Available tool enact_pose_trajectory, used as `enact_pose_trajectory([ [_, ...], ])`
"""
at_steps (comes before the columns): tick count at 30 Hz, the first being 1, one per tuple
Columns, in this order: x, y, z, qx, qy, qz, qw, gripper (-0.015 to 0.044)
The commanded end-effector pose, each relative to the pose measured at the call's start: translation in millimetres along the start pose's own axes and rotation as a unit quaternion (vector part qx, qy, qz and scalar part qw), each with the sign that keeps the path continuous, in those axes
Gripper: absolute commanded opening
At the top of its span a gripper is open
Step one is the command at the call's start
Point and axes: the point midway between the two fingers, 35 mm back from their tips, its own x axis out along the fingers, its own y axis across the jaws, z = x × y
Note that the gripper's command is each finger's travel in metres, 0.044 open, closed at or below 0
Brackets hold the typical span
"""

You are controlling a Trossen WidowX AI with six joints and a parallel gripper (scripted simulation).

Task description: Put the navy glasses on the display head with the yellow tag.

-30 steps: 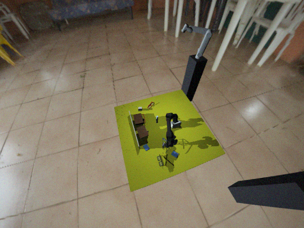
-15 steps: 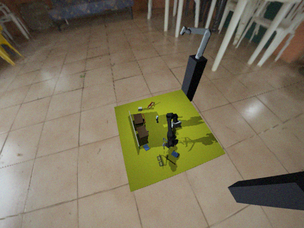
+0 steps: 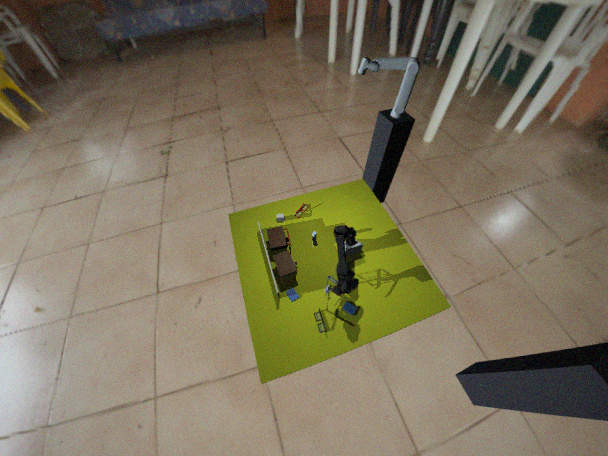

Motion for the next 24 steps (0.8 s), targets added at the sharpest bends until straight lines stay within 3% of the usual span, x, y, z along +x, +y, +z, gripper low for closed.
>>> enact_pose_trajectory([
  [1,1,3,5,0.002,-0.002,0.002,1.000,0.0000],
  [24,1,11,25,0.002,-0.003,0.002,1.000,0.0000],
])
